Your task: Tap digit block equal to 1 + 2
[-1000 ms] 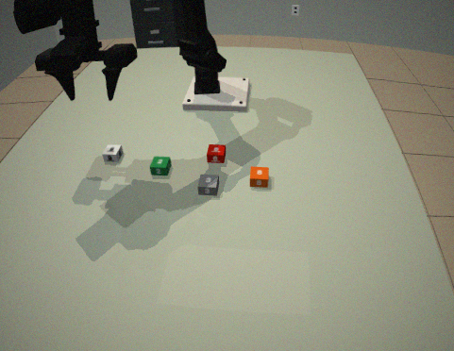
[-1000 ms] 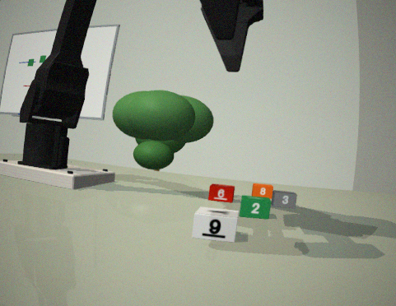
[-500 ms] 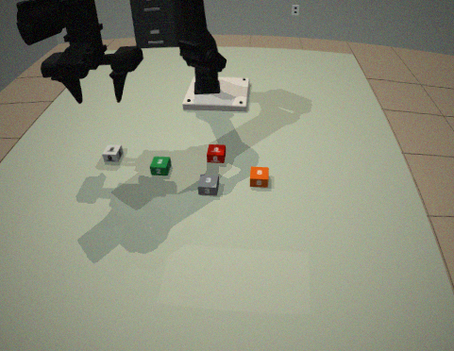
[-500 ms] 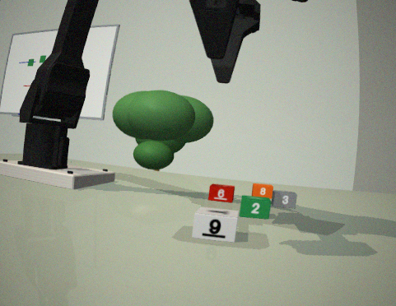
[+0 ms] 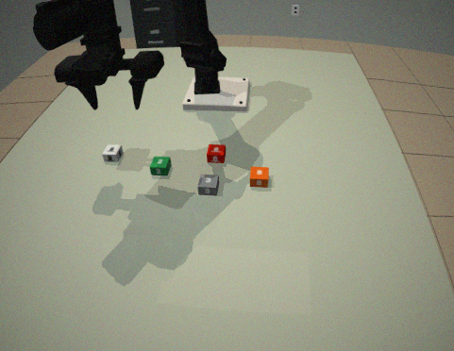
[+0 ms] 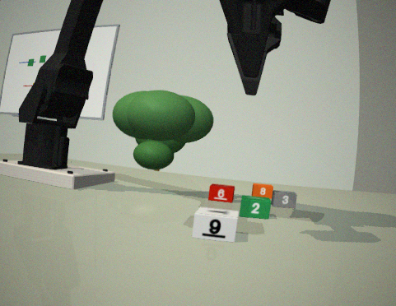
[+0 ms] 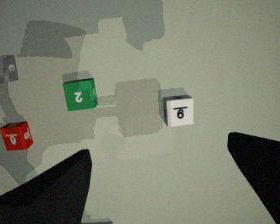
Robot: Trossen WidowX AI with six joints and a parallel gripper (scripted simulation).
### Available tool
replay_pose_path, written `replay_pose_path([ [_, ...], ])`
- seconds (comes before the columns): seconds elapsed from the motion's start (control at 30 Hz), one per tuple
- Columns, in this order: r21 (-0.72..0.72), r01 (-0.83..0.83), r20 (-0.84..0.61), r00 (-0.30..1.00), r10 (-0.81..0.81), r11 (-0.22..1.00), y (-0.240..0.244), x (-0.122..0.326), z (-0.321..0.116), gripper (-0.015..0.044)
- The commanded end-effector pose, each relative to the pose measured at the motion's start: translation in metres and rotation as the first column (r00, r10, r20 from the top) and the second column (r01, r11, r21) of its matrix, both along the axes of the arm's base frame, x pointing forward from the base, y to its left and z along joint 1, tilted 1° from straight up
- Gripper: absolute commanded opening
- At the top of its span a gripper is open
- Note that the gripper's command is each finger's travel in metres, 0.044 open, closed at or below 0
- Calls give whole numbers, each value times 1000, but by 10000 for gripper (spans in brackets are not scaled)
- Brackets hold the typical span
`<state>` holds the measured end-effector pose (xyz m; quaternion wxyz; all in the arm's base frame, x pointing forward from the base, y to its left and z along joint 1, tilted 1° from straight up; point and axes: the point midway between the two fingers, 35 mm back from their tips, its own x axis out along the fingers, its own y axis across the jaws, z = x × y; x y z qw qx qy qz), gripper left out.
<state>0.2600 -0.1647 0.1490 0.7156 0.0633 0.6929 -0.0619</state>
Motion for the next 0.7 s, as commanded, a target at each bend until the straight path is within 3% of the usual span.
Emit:
replay_pose_path([
  [0.0, 6, -11, 0, 1000, 11, 1000, 54, 28, 1, 400],
  [0.1, 8, -11, 1, 1000, 11, 1000, 74, 35, 1, 400],
  [0.67, 8, -11, 1, 1000, 11, 1000, 74, 35, 1, 400],
])
